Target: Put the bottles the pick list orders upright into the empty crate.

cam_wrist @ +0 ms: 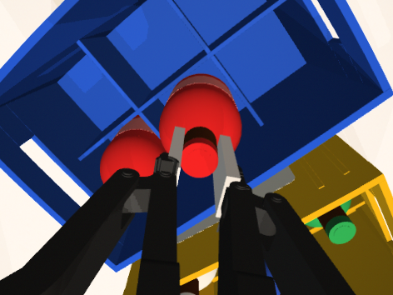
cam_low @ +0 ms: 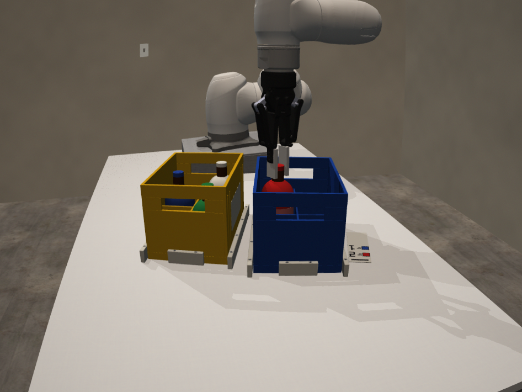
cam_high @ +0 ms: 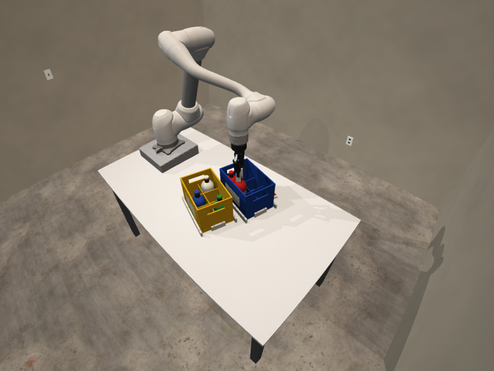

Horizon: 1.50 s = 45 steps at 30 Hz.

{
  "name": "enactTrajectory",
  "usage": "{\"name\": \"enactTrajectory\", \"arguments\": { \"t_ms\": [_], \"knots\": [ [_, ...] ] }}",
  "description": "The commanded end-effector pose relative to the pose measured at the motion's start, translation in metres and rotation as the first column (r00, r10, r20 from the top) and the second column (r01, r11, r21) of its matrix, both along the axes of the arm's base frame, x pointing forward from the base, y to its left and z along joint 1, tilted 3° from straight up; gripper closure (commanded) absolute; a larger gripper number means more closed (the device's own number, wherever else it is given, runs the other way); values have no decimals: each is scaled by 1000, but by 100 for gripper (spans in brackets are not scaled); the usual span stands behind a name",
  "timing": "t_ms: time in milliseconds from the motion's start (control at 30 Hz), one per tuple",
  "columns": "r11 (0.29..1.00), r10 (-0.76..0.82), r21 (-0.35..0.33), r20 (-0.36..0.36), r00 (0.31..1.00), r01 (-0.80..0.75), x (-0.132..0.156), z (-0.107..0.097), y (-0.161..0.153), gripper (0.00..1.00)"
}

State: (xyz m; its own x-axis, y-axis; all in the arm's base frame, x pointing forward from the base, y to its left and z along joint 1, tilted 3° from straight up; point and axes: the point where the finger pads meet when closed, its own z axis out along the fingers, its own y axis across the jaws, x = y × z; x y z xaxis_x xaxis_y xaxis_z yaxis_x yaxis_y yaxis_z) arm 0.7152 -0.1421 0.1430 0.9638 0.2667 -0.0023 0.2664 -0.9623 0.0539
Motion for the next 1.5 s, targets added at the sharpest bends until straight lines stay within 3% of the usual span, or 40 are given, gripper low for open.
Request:
{"name": "enactTrajectory", "arguments": {
  "t_ms": [0, 1467],
  "knots": [
    [1000, 0, 0, 0, 1000, 0, 0, 0, 0, 100],
    [1000, 0, 0, 0, 1000, 0, 0, -20, -1, 100]
  ]
}}
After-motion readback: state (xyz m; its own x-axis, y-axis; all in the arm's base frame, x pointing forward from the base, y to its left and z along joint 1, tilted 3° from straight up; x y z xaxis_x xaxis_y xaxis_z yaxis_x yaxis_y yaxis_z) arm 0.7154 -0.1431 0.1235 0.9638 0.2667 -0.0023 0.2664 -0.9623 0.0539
